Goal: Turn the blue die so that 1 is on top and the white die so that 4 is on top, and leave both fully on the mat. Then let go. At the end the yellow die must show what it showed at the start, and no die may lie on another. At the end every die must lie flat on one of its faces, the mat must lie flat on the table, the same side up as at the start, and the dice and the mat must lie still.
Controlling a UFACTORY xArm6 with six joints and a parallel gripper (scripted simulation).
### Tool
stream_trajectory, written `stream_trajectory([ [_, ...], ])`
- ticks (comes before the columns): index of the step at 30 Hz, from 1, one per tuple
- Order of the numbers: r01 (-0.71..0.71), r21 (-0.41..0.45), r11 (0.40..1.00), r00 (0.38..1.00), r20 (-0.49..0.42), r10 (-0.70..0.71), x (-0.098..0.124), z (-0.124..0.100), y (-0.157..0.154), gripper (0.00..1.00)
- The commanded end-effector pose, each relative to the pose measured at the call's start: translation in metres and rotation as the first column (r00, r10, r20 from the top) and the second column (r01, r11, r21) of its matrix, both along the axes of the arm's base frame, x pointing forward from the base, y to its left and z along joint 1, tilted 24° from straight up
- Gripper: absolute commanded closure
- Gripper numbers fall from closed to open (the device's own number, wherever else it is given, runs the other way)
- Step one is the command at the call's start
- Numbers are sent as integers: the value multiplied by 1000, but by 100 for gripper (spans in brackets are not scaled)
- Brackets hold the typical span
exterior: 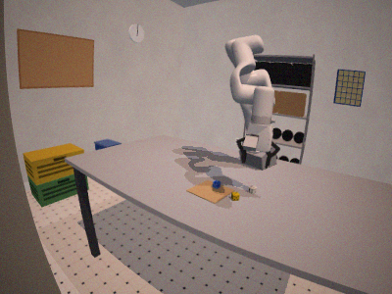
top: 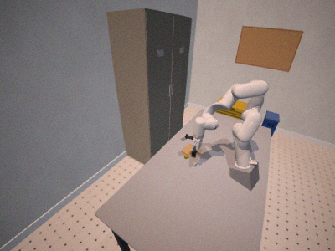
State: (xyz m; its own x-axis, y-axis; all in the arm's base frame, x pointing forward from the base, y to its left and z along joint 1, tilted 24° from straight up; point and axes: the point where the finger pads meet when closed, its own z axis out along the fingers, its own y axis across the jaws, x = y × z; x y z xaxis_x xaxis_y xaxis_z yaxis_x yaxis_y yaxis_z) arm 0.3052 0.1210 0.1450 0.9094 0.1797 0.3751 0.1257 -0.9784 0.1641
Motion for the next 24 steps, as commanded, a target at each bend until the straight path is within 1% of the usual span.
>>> stream_trajectory([
  [1, -162, -55, 985, 987, -27, 161, 1, -1, 0, 0],
  [2, -165, -56, 985, 986, -27, 163, 1, -1, 0, 0],
  [3, -210, -74, 975, 978, -35, 208, 1, -2, 0, 0],
  [6, -224, -80, 971, 974, -38, 221, 1, -2, 0, 0],
  [7, -285, -105, 953, 958, -50, 281, 1, -3, 0, 0],
  [8, -315, -117, 942, 949, -57, 311, 1, -3, 0, 0],
  [13, -411, -154, 898, 912, -82, 403, 2, -5, 0, 0],
  [19, -537, -201, 819, 843, -124, 523, 2, -7, 0, 0],
  [20, -565, -211, 798, 825, -134, 549, 2, -7, 0, 0],
  [22, -565, -211, 798, 825, -134, 549, 2, -7, 0, 0],
  [24, -638, -236, 733, 770, -165, 616, 2, -8, 0, 0],
])
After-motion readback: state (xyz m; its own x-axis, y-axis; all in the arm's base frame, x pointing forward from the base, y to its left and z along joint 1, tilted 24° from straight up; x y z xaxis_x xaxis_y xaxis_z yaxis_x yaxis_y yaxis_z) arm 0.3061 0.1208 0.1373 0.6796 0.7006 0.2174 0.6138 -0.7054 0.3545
